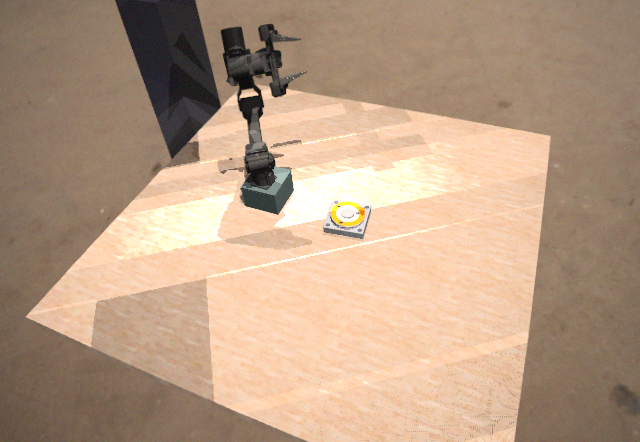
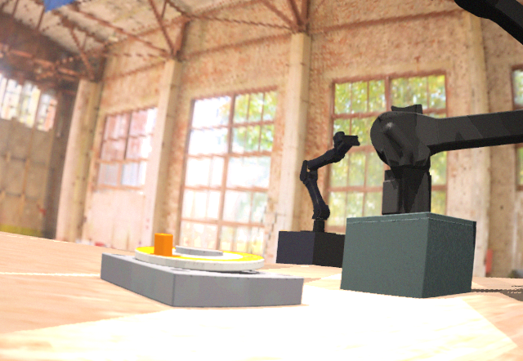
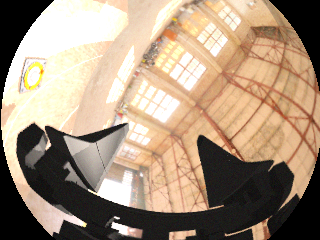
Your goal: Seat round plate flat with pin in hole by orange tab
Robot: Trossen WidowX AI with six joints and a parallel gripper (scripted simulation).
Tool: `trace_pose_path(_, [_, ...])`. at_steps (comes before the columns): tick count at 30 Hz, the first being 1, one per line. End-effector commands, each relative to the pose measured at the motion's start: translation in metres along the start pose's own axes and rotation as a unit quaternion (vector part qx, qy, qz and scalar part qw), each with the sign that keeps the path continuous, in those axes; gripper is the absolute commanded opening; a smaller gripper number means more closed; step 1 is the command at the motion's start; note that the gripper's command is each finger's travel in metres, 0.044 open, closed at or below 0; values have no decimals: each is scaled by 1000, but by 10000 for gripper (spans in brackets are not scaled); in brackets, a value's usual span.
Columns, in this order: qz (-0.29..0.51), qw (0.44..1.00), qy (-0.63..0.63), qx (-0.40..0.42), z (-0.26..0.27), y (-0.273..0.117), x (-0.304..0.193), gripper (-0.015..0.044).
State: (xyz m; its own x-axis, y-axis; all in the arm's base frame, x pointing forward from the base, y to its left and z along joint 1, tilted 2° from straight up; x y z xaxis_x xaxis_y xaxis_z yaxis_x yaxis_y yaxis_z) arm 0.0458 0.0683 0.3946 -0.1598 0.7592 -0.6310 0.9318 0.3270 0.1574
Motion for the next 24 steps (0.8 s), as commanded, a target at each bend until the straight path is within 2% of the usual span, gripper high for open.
trace_pose_path(1, [1, 1000, 8, 0, 1, 0, -2, 374])
trace_pose_path(4, [11, 992, 122, 10, 14, 8, -29, 295])
trace_pose_path(8, [23, 950, 309, 46, 45, 28, -66, 190])
trace_pose_path(10, [25, 940, 337, 54, 51, 32, -71, 137])
trace_pose_path(15, [39, 844, 519, 131, 102, 67, -94, 6])
trace_pose_path(19, [49, 784, 593, 179, 128, 87, -97, 0])
trace_pose_path(24, [81, 649, 699, 288, 182, 129, -86, 0])
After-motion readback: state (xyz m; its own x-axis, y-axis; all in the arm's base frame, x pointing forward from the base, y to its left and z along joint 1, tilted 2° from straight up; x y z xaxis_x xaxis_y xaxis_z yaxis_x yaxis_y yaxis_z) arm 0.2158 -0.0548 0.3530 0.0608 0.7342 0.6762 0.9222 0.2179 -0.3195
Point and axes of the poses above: the point midway between the two fingers, 35 mm back from their tips, its own y axis out along the fingers, its own z axis across the jaws, x = y × z, the point moved 7 cm from there along -y, back along the fingers, and after that the axes turned 14 degrees about -y, right-handed, at the moved point
